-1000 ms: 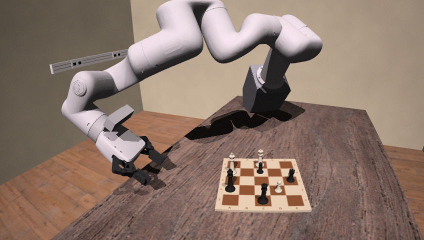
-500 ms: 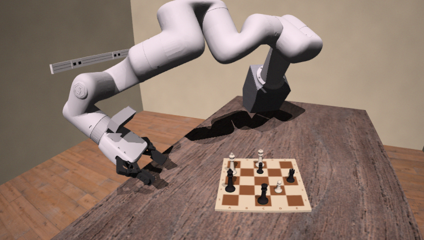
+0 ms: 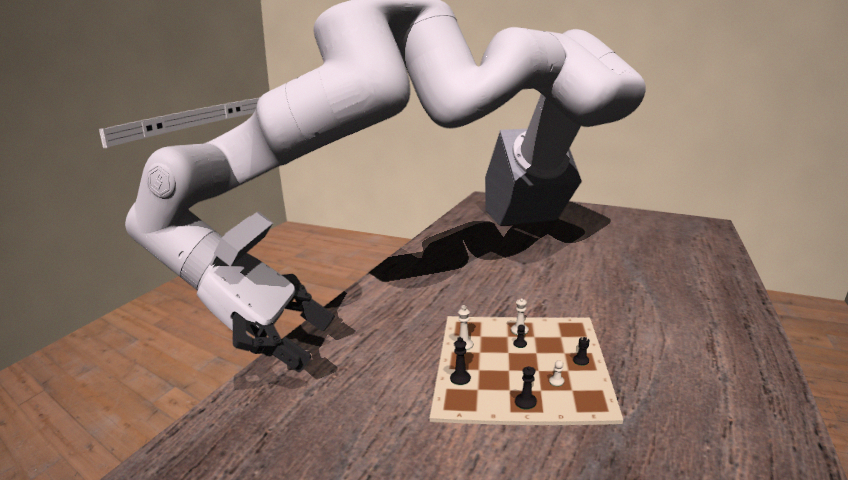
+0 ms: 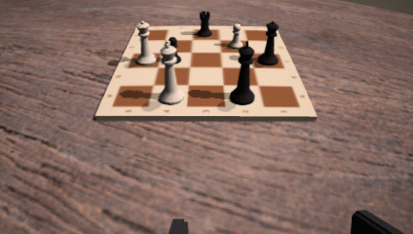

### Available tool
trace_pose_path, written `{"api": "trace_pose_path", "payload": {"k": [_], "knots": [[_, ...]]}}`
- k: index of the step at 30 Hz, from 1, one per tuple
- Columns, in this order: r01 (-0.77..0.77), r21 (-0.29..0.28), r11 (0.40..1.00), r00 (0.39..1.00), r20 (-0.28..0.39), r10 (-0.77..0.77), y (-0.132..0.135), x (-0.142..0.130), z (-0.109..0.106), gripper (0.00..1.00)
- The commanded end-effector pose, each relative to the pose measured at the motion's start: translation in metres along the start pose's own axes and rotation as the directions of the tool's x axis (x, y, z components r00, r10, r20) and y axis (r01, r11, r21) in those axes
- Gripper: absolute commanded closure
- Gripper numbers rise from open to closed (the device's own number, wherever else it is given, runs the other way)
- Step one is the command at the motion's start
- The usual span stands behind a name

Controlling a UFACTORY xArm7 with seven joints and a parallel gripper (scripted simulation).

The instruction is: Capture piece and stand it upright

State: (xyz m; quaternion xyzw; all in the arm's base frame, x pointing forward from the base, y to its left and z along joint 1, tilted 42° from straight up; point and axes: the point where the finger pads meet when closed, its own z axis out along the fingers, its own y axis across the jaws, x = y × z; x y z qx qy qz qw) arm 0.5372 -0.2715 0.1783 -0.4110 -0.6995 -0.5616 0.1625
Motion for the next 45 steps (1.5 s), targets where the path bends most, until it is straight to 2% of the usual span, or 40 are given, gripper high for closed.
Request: {"api": "trace_pose_path", "payload": {"k": [1, 34, 39, 45], "knots": [[0.002, 0.000, 1.000, 1.000, 0.004, -0.002, 0.001, 0.001, -0.002, 0.00], [0.002, 0.000, 1.000, 1.000, 0.004, -0.002, 0.001, 0.002, -0.003, 0.00], [0.002, 0.000, 1.000, 1.000, 0.004, -0.002, 0.001, 0.016, -0.014, 0.00], [0.002, 0.000, 1.000, 1.000, 0.004, -0.002, 0.001, 0.048, -0.039, 0.00]]}}
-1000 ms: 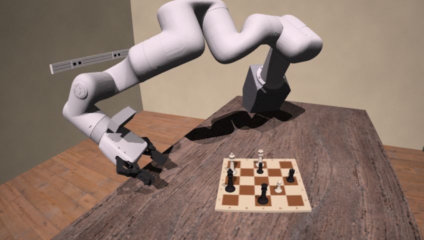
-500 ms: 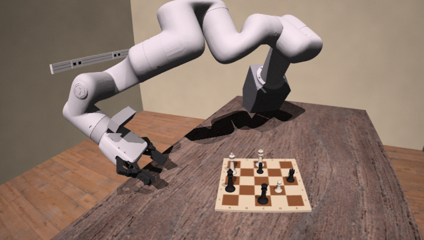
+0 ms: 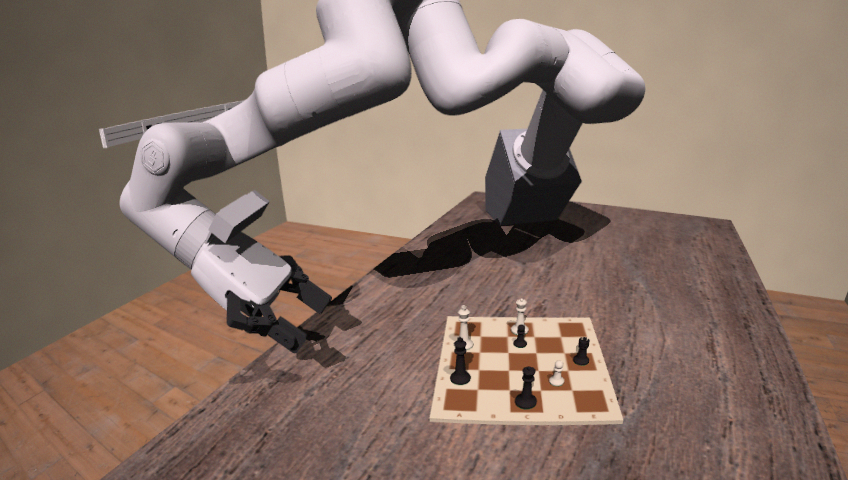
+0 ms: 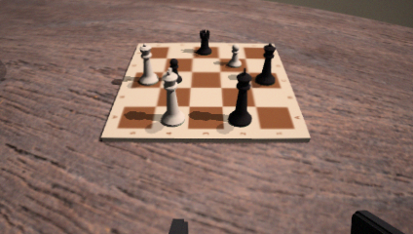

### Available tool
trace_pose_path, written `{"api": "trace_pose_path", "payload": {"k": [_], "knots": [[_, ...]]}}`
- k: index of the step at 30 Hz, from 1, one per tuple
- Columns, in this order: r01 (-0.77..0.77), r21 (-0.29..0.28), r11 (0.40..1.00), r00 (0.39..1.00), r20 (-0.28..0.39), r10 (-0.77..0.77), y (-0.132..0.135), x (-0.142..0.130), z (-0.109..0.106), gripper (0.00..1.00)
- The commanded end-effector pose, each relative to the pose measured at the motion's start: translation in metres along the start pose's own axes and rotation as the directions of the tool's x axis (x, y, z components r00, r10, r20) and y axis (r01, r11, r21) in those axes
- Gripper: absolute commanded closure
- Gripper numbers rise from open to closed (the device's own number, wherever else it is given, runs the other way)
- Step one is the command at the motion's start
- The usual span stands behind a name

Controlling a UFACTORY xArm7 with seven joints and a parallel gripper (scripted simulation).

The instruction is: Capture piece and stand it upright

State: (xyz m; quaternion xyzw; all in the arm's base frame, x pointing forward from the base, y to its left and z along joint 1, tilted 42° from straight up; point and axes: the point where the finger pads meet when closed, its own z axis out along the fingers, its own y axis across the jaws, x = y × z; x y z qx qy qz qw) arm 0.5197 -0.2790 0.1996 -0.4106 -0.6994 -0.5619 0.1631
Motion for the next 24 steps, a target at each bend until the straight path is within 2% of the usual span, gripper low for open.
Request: {"api": "trace_pose_path", "payload": {"k": [1, 8, 16, 24], "knots": [[0.002, -0.001, 1.000, 1.000, 0.006, -0.002, 0.000, 0.031, -0.025, 0.00], [0.002, -0.001, 1.000, 1.000, 0.006, -0.002, 0.000, 0.048, -0.038, 0.00], [0.001, -0.001, 1.000, 1.000, 0.007, -0.001, 0.001, 0.047, -0.037, 0.00], [-0.018, -0.014, 1.000, 0.998, 0.064, 0.019, 0.022, 0.055, -0.032, 0.00]]}}
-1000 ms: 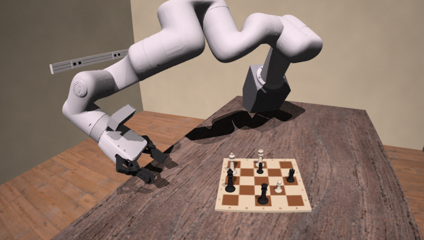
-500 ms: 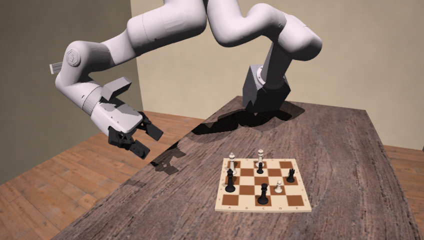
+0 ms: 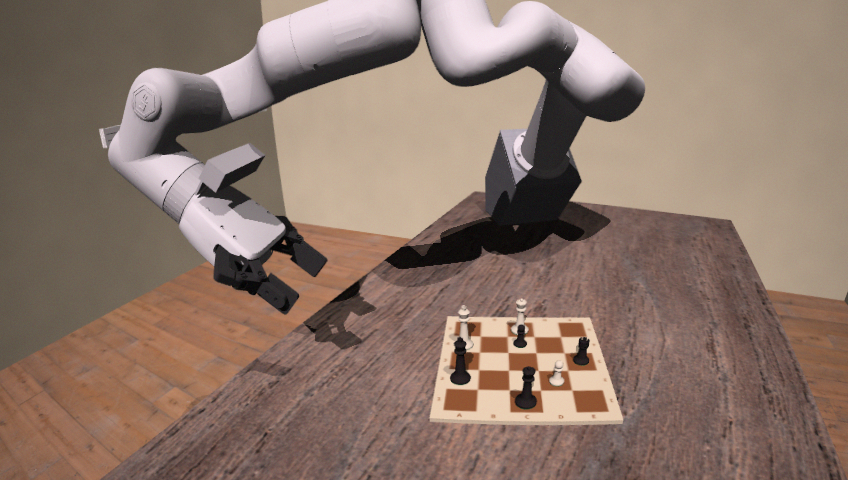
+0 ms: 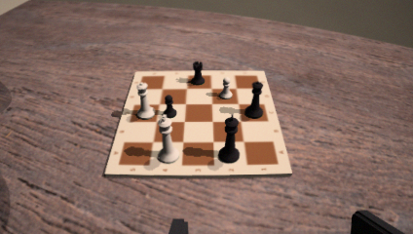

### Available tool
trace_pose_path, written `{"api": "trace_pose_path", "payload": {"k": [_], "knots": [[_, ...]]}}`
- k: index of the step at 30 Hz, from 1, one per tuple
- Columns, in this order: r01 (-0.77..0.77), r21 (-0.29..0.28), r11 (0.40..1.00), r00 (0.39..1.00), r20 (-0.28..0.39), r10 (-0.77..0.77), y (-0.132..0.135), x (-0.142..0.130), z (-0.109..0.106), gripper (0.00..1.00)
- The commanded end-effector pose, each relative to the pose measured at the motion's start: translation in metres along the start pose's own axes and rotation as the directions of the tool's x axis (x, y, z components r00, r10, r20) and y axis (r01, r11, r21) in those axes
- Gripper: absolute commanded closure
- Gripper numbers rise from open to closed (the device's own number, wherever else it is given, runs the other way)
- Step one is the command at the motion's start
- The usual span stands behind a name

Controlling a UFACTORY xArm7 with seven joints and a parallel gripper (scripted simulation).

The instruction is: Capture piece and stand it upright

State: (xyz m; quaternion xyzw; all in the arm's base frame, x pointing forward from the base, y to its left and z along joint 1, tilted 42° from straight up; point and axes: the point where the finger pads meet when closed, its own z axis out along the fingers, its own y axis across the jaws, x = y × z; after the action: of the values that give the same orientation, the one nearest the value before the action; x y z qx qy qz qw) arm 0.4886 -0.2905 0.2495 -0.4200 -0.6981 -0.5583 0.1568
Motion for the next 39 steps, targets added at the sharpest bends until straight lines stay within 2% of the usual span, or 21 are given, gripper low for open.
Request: {"api": "trace_pose_path", "payload": {"k": [1, 4, 8, 11, 14, 16, 17, 18, 19, 21, 22, 24, 25, 28, 29, 33, 34, 35, 36, 38, 39], "knots": [[-0.017, -0.013, 1.000, 0.998, 0.061, 0.018, 0.021, 0.010, 0.004, 0.00], [-0.044, -0.028, 0.999, 0.990, 0.132, 0.047, 0.046, 0.026, 0.017, 0.00], [-0.064, -0.036, 0.997, 0.980, 0.184, 0.069, 0.063, 0.043, 0.034, 0.00], [-0.074, -0.037, 0.997, 0.974, 0.211, 0.080, 0.070, 0.054, 0.045, 0.00], [-0.091, -0.033, 0.995, 0.959, 0.267, 0.096, 0.080, 0.078, 0.071, 0.00], [-0.091, -0.033, 0.995, 0.959, 0.267, 0.096, 0.080, 0.078, 0.071, 0.00], [-0.097, -0.027, 0.995, 0.950, 0.296, 0.101, 0.082, 0.091, 0.086, 0.00], [-0.097, -0.027, 0.995, 0.950, 0.296, 0.101, 0.082, 0.091, 0.086, 0.00], [-0.101, -0.019, 0.995, 0.940, 0.327, 0.102, 0.083, 0.105, 0.102, 0.00], [-0.101, -0.019, 0.995, 0.940, 0.327, 0.102, 0.083, 0.105, 0.102, 0.00], [-0.103, -0.007, 0.995, 0.928, 0.358, 0.099, 0.080, 0.120, 0.119, 0.00], [-0.103, -0.007, 0.995, 0.928, 0.358, 0.099, 0.080, 0.120, 0.119, 0.00], [-0.102, 0.006, 0.995, 0.916, 0.391, 0.091, 0.076, 0.134, 0.136, 0.00], [-0.102, 0.006, 0.995, 0.916, 0.391, 0.091, 0.076, 0.134, 0.136, 0.00], [-0.097, 0.021, 0.995, 0.902, 0.424, 0.079, 0.070, 0.148, 0.152, 0.00], [-0.097, 0.021, 0.995, 0.902, 0.424, 0.079, 0.070, 0.148, 0.152, 0.00], [-0.089, 0.038, 0.995, 0.887, 0.458, 0.062, 0.062, 0.161, 0.167, 0.00], [-0.089, 0.038, 0.995, 0.887, 0.458, 0.062, 0.062, 0.161, 0.167, 0.00], [-0.077, 0.054, 0.996, 0.870, 0.492, 0.040, 0.052, 0.174, 0.181, 0.00], [-0.077, 0.054, 0.996, 0.870, 0.492, 0.040, 0.052, 0.174, 0.181, 0.00], [-0.062, 0.071, 0.996, 0.851, 0.525, 0.016, 0.042, 0.185, 0.194, 0.00]]}}
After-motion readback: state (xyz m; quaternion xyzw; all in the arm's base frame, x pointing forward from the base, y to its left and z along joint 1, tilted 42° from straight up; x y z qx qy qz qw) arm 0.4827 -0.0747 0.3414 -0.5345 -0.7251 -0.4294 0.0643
